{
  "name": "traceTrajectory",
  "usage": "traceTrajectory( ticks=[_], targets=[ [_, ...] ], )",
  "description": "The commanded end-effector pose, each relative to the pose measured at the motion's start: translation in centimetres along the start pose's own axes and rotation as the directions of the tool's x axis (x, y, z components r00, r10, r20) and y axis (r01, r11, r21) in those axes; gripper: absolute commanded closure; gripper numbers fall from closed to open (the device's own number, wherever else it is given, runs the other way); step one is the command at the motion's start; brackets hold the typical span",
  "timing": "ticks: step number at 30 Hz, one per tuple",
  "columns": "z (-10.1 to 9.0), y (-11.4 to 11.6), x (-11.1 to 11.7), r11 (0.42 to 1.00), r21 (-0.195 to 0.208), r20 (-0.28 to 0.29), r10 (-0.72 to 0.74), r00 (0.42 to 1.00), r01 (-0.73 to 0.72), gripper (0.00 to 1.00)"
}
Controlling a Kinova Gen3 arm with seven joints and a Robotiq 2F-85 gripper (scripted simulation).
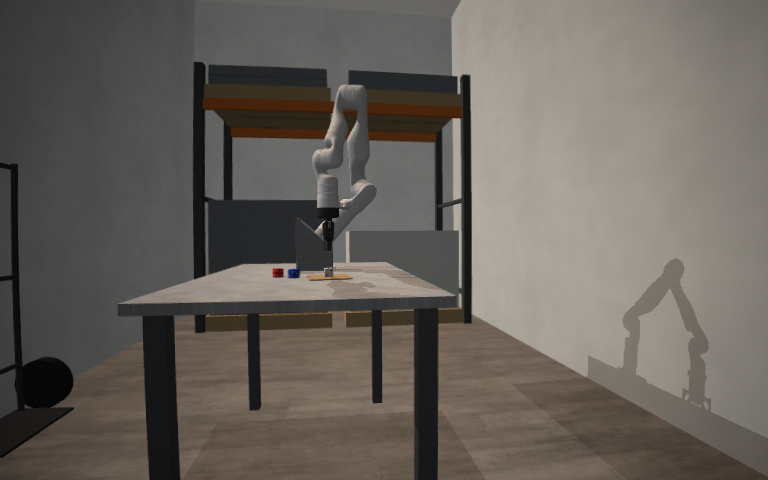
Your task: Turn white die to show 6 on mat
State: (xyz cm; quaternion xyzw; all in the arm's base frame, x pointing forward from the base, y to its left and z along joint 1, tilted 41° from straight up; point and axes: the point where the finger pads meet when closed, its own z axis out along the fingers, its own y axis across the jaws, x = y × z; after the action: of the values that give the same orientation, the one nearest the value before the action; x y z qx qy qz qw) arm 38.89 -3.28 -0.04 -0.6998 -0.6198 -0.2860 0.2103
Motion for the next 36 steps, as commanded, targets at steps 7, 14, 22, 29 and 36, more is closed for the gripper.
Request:
traceTrajectory(
  ticks=[7, 14, 22, 29, 36],
  targets=[
    [-0.1, 0.1, 0.0, 1.0, -0.001, 0.003, -0.002, 1.0, 0.002, 0.0],
    [-0.1, 0.1, 0.0, 1.0, -0.001, 0.003, -0.002, 1.0, 0.002, 0.0],
    [-1.8, 0.1, 0.0, 1.0, -0.001, 0.003, -0.002, 1.0, 0.002, 0.0],
    [-4.5, 0.1, 0.0, 1.0, -0.001, 0.003, -0.002, 1.0, 0.002, 0.0],
    [-8.4, 0.1, 0.0, 1.0, -0.001, 0.003, -0.002, 1.0, 0.002, 0.0]
  ],
)
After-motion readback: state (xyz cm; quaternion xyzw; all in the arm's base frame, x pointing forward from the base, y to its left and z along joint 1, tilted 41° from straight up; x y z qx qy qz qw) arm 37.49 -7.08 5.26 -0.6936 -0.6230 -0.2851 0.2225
